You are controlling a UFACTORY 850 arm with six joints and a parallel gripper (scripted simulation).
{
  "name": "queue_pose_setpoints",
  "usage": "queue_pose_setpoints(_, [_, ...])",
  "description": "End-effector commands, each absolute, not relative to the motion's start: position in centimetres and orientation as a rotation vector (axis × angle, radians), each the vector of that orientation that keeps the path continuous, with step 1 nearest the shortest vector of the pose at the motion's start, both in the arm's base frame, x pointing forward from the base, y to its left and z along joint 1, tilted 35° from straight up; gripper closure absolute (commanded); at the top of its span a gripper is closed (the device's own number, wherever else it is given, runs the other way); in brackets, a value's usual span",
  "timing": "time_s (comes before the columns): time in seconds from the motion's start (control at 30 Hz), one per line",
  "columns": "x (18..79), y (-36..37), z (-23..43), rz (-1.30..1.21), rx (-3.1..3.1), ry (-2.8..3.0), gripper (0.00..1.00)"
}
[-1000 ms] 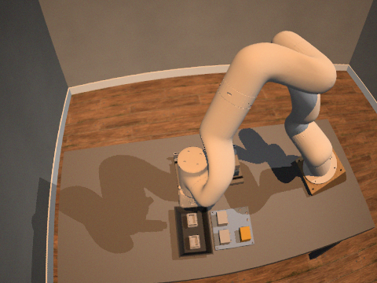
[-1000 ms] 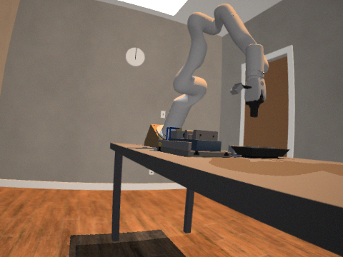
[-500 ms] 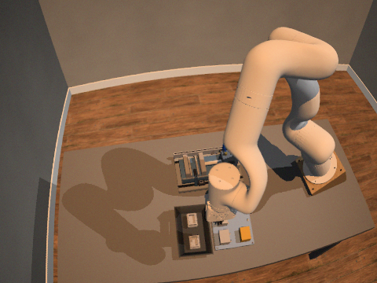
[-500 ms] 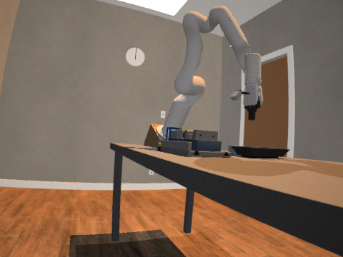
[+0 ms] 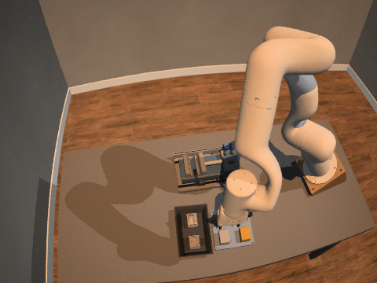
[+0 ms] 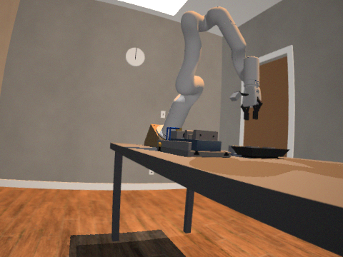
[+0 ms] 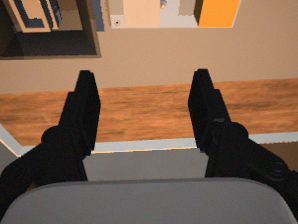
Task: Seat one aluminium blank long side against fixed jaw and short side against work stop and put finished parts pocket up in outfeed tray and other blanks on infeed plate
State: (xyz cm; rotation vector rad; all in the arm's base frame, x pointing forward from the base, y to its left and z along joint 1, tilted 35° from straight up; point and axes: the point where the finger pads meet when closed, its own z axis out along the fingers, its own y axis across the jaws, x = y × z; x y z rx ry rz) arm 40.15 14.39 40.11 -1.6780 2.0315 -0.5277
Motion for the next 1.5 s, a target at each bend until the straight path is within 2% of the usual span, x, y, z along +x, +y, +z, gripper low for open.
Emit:
queue_pose_setpoints(0.0, [40.2, 14.4, 40.2, -0.531, -1.676, 2.031, 0.31])
queue_pose_setpoints(0.97, [40.2, 14.4, 40.1, -0.531, -1.676, 2.031, 0.31])
queue_pose_setpoints(1.47, [42.4, 14.4, 36.9, -0.531, -1.676, 2.031, 0.31])
